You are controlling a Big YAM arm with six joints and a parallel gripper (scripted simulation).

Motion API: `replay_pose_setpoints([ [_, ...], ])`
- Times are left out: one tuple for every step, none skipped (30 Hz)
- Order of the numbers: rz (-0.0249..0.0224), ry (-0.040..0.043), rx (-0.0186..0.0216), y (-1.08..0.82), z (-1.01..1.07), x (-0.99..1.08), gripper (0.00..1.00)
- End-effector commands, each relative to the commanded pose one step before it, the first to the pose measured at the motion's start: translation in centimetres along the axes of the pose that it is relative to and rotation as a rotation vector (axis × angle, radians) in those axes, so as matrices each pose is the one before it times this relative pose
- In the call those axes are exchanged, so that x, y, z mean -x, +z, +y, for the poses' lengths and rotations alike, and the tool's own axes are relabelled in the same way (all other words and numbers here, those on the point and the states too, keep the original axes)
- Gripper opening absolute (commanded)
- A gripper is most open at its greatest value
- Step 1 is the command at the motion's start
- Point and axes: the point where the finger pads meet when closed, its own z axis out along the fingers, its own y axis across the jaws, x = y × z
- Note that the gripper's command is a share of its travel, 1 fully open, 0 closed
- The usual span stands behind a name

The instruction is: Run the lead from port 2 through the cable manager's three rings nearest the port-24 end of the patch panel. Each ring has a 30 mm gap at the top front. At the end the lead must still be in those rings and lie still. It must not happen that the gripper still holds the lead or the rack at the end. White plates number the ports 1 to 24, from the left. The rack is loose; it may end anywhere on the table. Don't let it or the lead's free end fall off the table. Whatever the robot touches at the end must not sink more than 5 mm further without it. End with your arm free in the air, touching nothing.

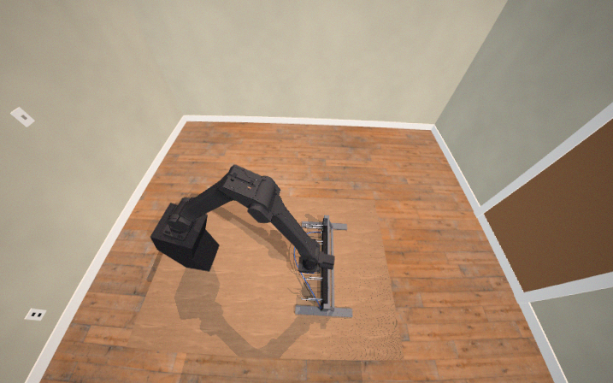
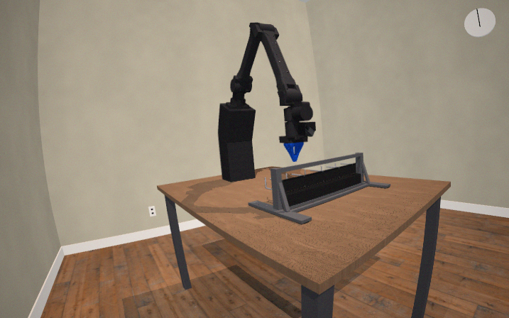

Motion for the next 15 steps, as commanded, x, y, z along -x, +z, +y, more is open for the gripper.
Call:
replay_pose_setpoints([
  [-0.00409, 0.04402, -0.06111, -1.624, 0.898, 6.731, 0.0],
  [0.0, 0.0, 0.0, -0.004, 0.006, 0.02, 0.0],
  [-0.0023, 0.01146, -0.00004, 0.043, 1.725, 2.075, 0.0],
  [0.0, 0.0, 0.0, -0.147, 0.297, 0.726, 0.0],
  [-0.002, 0.00987, -0.00088, -0.129, 1.763, 1.995, 0.0],
  [0.0, 0.0, 0.0, -0.052, 0.104, 0.228, 0.0],
  [-0.00159, 0.00749, -0.00118, -0.19, 1.482, 1.56, 0.0],
  [-0.00105, 0.0047, -0.00097, -0.142, 0.955, 0.92, 0.0],
  [-0.00048, 0.00207, -0.00048, -0.068, 0.426, 0.39, 0.0],
  [-0.00008, 0.00034, -0.00008, -0.012, 0.071, 0.063, 0.0],
  [0.0, 0.0, 0.0, 0.0, 0.0, 0.0, 0.32],
  [0.01142, 0.02212, -0.00043, 0.109, -0.262, -1.325, 0.32],
  [-0.00385, 0.00167, -0.01601, -0.146, -0.995, 0.224, 0.32],
  [-0.00194, 0.00084, -0.00804, -0.071, -0.5, 0.113, 0.32],
  [0.0, 0.0, 0.0, 0.0, 0.0, 0.0, 0.32],
])
